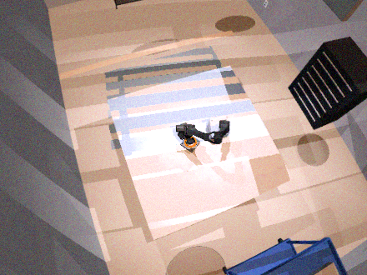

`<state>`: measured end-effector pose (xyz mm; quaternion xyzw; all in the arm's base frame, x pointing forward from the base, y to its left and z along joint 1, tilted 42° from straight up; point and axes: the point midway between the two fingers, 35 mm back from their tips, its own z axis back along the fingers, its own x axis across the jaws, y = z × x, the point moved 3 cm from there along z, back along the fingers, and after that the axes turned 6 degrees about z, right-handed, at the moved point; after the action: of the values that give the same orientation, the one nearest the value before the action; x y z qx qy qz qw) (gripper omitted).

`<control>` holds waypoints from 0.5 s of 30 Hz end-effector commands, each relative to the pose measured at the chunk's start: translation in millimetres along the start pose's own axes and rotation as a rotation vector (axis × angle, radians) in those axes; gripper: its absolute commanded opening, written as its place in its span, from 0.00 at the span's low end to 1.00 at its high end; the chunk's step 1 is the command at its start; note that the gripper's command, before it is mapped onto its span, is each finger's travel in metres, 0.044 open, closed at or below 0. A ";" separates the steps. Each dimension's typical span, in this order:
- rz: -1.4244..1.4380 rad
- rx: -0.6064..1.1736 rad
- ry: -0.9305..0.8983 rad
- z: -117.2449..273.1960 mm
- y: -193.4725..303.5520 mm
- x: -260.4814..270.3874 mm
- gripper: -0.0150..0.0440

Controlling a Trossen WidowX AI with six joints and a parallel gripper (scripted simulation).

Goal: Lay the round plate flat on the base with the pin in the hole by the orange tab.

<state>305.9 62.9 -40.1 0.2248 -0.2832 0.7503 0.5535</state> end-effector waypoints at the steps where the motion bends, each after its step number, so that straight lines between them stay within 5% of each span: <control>1: -0.003 0.013 -0.001 -1.8 7.3 0.5 0.25; 15: -0.003 0.013 0.000 -0.8 15.7 0.2 0.25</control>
<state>297.6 59.7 -41.6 0.2245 -0.2830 0.7503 0.5536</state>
